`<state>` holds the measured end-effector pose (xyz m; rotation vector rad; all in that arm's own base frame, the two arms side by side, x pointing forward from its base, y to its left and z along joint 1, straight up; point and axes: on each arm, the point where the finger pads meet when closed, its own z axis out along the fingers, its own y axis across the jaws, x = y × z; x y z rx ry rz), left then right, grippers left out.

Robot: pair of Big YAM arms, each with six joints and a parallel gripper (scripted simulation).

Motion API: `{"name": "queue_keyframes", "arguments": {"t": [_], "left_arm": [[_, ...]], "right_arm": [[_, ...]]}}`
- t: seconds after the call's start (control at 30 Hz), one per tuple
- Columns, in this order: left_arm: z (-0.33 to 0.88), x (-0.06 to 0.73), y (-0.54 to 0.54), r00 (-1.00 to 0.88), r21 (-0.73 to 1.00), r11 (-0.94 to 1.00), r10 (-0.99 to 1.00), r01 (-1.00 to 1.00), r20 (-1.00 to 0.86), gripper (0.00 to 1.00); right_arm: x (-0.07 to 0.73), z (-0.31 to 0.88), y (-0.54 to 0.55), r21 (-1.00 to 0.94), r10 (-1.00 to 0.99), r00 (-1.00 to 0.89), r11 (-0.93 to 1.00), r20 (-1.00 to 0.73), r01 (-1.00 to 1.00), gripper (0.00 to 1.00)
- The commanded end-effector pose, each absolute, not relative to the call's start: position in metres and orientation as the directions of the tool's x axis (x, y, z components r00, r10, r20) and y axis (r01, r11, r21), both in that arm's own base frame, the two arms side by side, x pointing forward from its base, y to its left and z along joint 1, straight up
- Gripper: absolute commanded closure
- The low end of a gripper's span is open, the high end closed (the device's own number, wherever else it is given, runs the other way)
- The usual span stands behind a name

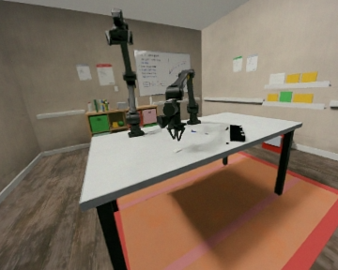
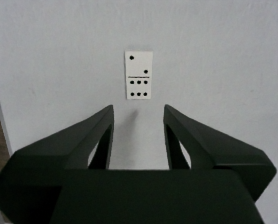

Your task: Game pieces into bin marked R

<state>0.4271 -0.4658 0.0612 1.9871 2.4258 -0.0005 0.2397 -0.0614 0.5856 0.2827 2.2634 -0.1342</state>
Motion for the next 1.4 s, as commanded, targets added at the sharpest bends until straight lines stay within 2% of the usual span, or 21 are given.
{"name": "queue_keyframes", "arguments": {"t": [0.0,1.33,1.37], "left_arm": [[0.094,0.433,-0.48,-0.193,0.03,0.195,0.98,0.98,-0.051,0.61],[0.083,0.424,-0.468,-0.196,0.011,0.196,0.98,0.981,-0.02,0.61],[0.057,0.423,-0.467,-0.196,-0.002,0.196,0.981,0.981,0.003,0.61]], "right_arm": [[0.235,0.603,-0.063,0.0,0.163,-0.61,0.966,-0.775,0.259,0.0],[0.235,0.603,-0.063,0.0,0.163,-0.61,0.966,-0.775,0.259,0.0],[0.235,0.603,-0.063,0.0,0.163,-0.61,0.966,-0.775,0.259,0.0]]}}
